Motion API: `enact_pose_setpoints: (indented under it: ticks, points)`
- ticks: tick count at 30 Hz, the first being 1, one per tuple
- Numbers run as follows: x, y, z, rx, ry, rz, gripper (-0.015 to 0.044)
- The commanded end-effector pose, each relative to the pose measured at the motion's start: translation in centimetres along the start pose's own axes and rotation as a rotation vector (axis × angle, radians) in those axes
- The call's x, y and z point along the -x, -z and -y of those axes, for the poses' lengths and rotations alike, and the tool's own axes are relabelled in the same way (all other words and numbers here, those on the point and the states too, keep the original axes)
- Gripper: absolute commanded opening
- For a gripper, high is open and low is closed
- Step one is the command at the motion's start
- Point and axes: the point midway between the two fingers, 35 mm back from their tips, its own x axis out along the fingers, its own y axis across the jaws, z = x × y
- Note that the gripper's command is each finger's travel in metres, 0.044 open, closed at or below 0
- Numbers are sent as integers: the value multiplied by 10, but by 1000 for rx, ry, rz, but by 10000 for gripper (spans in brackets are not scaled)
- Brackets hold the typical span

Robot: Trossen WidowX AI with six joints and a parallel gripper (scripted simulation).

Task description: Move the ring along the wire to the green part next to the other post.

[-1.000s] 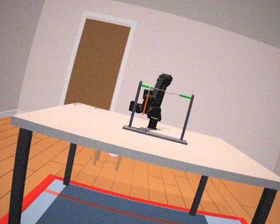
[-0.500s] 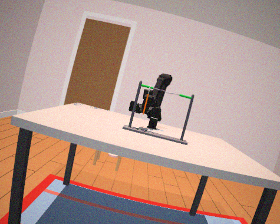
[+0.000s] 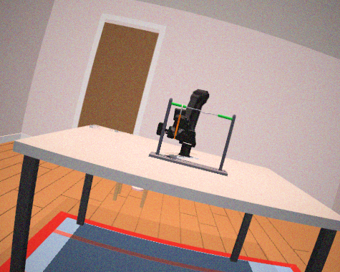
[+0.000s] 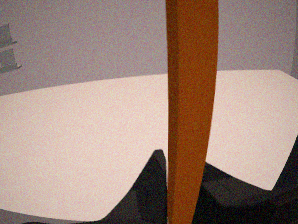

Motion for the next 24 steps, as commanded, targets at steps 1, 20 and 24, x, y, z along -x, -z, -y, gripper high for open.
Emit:
enact_pose_setpoints:
  ticks: [1, 20, 24]
  points:
    - [0, 0, 0, 0, 0, 0, -150]
    - [2, -15, 1, 6, 4, 0, -150]
    - [2, -15, 1, 6, 4, 0, -150]
